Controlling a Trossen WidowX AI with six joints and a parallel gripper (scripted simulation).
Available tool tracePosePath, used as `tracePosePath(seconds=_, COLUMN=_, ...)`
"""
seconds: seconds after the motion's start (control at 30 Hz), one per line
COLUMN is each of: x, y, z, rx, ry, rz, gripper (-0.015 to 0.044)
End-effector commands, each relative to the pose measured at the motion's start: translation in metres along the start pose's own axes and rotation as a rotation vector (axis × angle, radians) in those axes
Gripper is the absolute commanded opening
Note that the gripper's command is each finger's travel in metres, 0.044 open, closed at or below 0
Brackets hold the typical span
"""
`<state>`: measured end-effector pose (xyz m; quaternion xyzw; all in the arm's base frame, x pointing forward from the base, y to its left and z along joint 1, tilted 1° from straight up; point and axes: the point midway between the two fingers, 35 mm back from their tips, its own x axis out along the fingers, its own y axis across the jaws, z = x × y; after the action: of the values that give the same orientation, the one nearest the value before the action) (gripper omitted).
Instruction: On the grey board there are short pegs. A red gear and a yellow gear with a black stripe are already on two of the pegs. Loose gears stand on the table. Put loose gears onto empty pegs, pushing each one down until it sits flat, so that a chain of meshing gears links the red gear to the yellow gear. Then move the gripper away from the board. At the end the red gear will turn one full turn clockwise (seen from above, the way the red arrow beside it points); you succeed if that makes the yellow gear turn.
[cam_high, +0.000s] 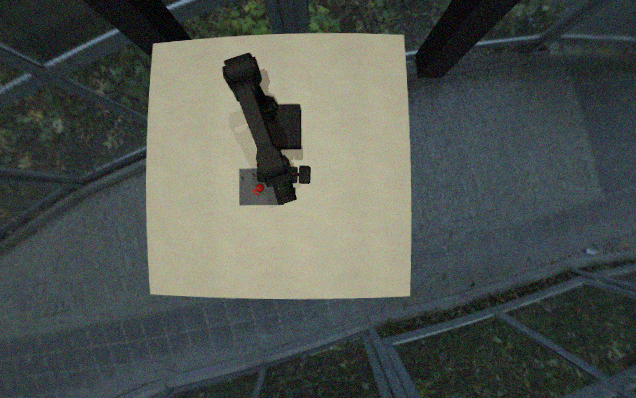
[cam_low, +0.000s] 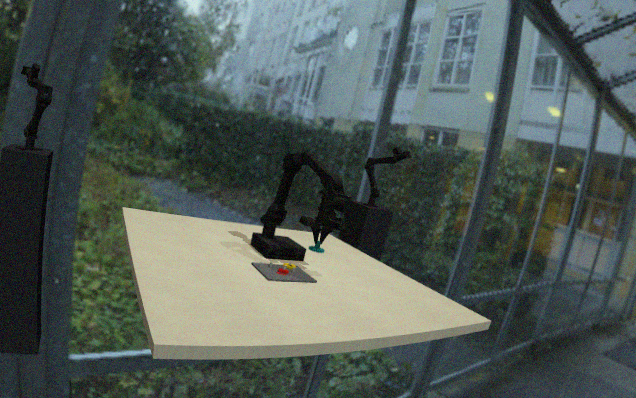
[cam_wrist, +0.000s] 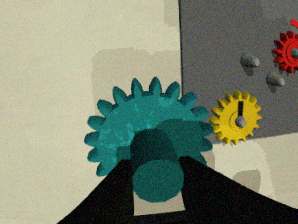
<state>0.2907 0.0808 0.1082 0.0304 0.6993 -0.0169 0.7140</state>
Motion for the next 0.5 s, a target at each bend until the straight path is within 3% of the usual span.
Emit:
tracePosePath(seconds=0.0, x=0.003, y=-0.006, z=0.004, rx=-0.003, ry=0.000, rz=0.001, gripper=0.0000)
tracePosePath(seconds=0.47, x=0.016, y=-0.036, z=0.016, rx=0.004, ry=-0.001, rz=-0.003, gripper=0.0000)
